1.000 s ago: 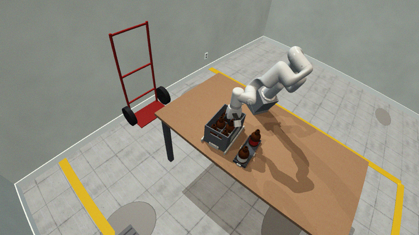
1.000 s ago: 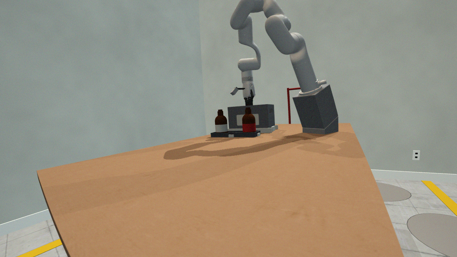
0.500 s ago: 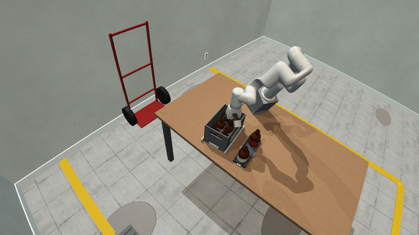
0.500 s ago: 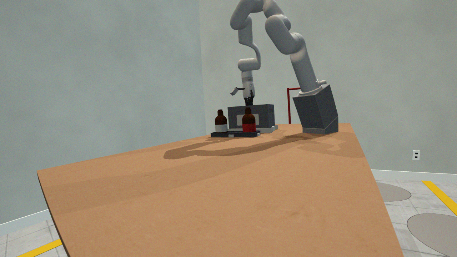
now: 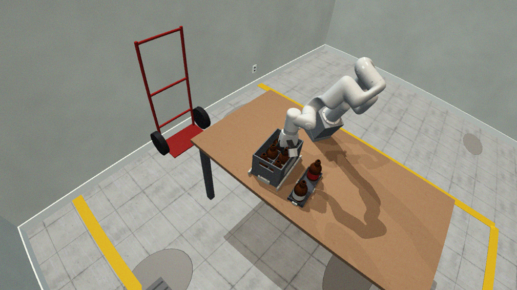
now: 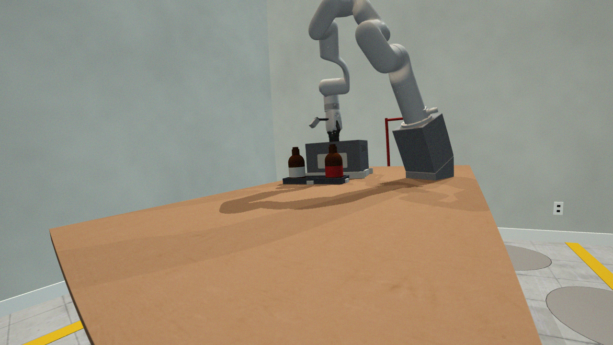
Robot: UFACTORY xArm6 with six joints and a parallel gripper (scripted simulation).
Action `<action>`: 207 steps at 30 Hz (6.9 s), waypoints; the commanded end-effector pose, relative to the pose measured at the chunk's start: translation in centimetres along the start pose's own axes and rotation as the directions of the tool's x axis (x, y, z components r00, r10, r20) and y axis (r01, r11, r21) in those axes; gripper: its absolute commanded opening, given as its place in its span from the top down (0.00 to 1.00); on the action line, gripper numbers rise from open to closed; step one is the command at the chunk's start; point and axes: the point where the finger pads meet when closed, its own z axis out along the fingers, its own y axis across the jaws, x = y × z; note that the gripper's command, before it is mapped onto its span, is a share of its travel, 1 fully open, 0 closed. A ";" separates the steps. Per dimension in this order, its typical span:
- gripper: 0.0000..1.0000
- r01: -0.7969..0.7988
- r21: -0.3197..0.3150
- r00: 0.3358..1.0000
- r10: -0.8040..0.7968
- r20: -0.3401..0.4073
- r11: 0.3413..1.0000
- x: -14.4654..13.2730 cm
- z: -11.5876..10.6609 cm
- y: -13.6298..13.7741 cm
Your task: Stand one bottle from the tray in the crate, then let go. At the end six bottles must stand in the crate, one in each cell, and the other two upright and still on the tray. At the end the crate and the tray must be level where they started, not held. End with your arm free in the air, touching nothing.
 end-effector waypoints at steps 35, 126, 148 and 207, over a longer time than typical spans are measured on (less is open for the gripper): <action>1.00 0.001 -0.003 1.000 -0.001 -0.001 1.000 0.1 1.1 0.1; 0.35 0.001 -0.003 1.000 -0.001 -0.001 1.000 0.1 1.8 0.1; 0.35 0.001 -0.003 1.000 -0.001 -0.001 1.000 0.1 -0.1 0.1; 1.00 0.001 -0.003 1.000 -0.001 -0.001 1.000 0.1 -6.6 0.1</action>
